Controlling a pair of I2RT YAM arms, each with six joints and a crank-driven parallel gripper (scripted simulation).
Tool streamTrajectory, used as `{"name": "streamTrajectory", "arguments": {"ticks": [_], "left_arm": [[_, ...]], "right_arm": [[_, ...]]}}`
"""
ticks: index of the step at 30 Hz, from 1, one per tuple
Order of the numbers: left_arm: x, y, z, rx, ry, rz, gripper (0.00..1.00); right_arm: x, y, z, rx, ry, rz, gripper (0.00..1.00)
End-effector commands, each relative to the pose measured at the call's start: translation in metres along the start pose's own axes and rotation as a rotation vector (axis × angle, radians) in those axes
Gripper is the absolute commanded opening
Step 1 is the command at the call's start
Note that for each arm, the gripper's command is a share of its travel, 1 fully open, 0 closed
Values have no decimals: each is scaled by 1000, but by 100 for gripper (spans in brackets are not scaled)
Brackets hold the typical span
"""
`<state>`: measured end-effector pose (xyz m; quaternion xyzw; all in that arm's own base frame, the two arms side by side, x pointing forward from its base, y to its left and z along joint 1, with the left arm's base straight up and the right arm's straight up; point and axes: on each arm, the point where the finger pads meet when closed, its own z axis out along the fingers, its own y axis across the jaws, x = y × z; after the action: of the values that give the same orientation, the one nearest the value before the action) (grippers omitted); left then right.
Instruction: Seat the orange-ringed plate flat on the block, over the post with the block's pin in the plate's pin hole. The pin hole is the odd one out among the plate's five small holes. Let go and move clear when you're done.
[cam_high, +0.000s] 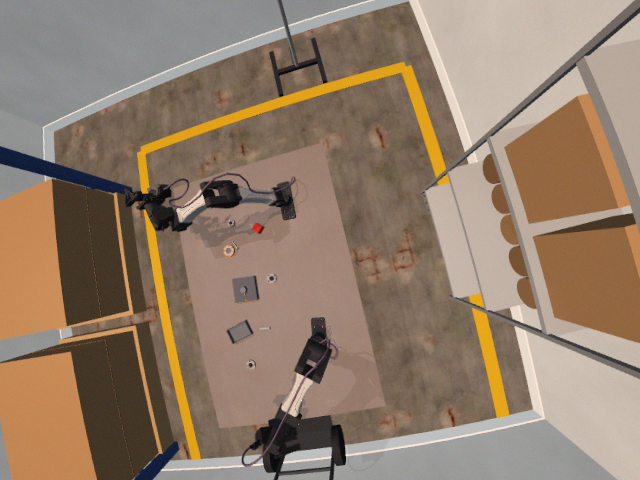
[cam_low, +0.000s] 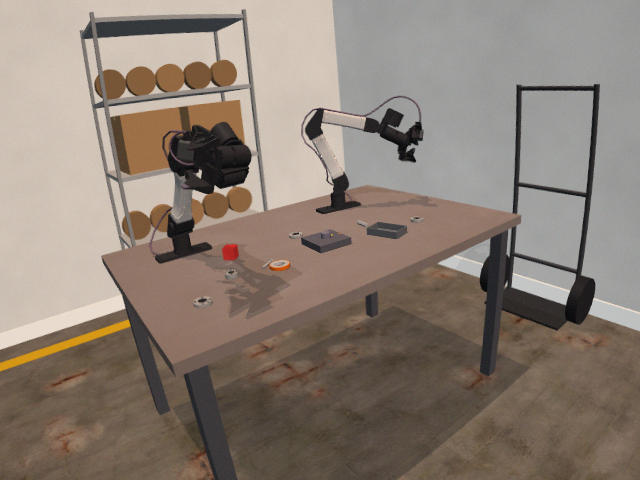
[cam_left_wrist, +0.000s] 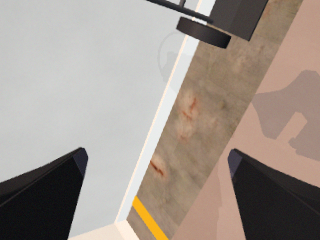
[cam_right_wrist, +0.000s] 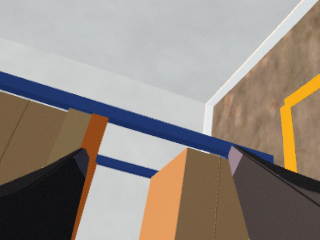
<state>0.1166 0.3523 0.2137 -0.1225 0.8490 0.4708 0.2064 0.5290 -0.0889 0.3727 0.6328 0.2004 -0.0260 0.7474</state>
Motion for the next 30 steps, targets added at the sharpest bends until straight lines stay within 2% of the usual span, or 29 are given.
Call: {"name": "streamTrajectory", "arguments": {"ticks": [1, 18, 19, 30], "left_arm": [[-2, 3, -1, -8, -7, -2, 100], [-2, 3, -1, -8, -7, -2, 100], [-2, 3, -1, -8, -7, -2, 100], [-2, 3, -1, -8, -7, -2, 100]], "right_arm": [[-4, 4, 0, -2, -2, 12, 100], [-4, 4, 0, -2, -1, 12, 100], [-4, 4, 0, -2, -1, 12, 86], [-4, 4, 0, -2, -1, 12, 86]]}}
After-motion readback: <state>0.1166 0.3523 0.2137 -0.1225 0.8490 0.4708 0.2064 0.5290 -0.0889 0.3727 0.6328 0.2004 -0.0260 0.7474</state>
